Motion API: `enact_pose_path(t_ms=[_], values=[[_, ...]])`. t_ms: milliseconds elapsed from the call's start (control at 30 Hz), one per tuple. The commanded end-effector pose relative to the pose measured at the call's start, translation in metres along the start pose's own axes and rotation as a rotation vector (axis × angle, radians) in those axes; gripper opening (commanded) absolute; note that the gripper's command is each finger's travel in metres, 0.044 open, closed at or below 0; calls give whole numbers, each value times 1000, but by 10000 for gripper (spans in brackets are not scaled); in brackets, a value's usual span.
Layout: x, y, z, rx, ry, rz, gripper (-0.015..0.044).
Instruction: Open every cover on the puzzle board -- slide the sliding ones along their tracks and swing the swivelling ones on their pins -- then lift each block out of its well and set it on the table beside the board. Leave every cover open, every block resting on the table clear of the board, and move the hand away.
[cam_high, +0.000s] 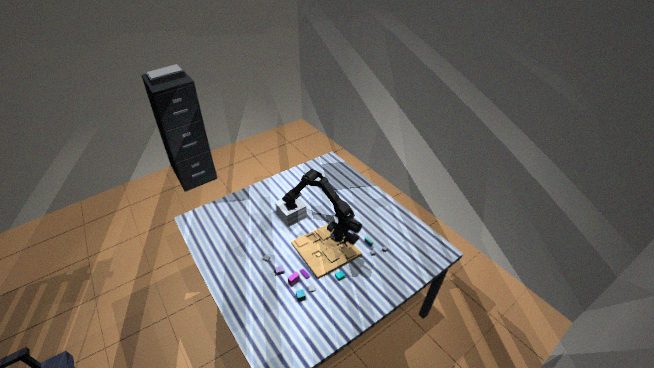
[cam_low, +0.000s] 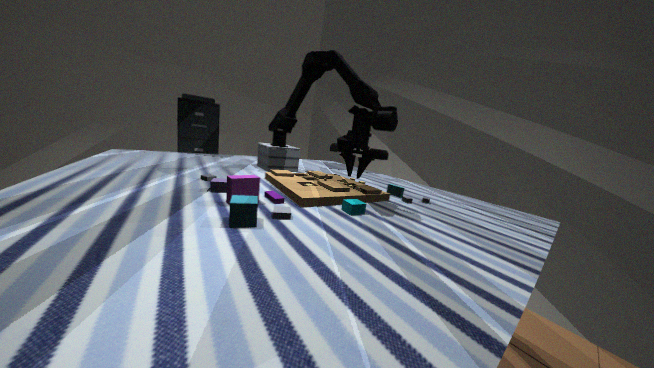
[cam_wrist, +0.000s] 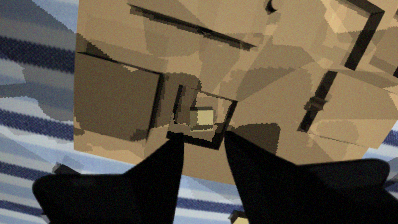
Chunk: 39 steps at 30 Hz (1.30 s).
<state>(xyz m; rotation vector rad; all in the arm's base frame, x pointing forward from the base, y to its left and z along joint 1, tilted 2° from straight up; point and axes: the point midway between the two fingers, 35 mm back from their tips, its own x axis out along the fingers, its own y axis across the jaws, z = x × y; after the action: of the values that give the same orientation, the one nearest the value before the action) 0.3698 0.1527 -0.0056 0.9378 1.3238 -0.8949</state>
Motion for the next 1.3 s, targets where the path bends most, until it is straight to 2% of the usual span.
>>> enact_pose_path(t_ms=[0,500,1267], values=[[0,0,0,3,-2,2,144],[1,0,0,3,-2,2,144],[22,1,1,3,-2,2,144]])
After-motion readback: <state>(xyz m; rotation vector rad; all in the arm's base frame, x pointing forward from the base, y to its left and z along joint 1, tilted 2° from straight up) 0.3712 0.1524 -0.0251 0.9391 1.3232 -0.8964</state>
